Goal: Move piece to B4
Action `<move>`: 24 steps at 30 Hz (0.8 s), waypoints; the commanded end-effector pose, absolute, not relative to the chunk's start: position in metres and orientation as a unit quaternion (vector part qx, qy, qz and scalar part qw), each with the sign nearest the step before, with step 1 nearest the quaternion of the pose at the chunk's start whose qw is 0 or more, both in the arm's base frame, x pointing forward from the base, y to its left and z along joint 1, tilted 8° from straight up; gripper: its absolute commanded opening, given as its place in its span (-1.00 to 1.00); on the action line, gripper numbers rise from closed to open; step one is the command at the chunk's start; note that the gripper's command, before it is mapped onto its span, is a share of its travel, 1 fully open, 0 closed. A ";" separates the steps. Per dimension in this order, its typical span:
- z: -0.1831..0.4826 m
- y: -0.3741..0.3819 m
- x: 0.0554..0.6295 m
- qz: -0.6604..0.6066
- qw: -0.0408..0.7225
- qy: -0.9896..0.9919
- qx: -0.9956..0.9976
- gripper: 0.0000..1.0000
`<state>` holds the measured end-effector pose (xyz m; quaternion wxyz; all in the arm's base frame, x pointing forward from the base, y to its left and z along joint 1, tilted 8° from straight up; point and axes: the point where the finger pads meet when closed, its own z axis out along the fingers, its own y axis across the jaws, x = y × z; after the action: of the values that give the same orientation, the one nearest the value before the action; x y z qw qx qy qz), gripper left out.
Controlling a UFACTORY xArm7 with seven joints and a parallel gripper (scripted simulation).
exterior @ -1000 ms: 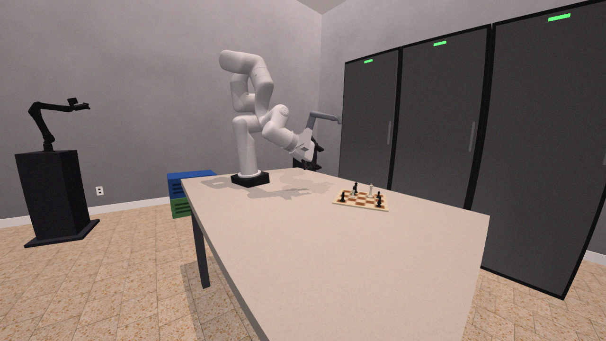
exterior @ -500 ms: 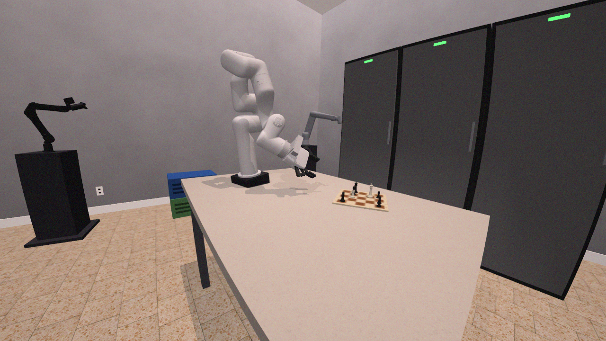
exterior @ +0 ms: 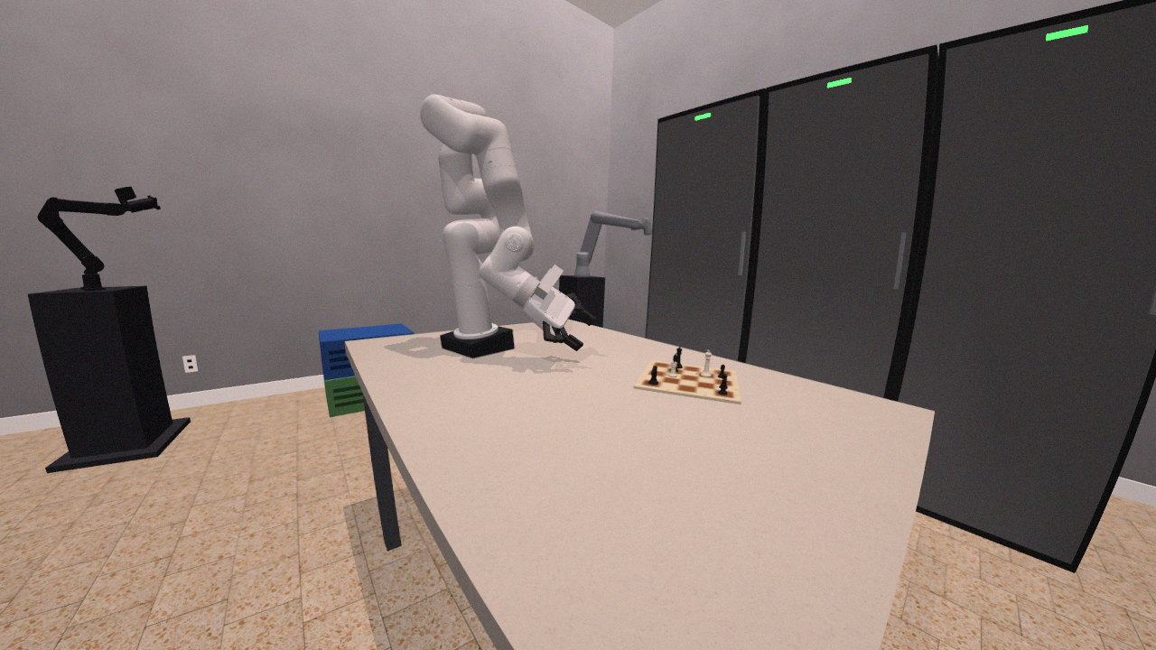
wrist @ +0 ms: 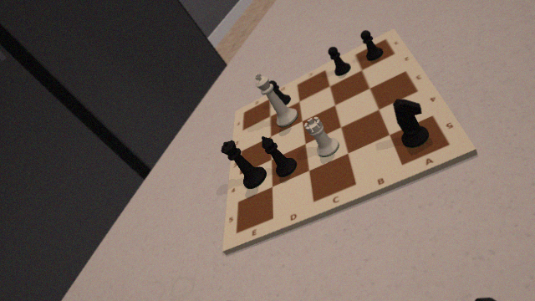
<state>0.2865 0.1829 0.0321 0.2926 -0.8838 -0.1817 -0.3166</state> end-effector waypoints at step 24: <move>0.009 0.120 0.252 -0.381 0.117 -0.190 -0.897 1.00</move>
<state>0.2541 0.1239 0.0099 0.1330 -0.8972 -0.1910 -0.3754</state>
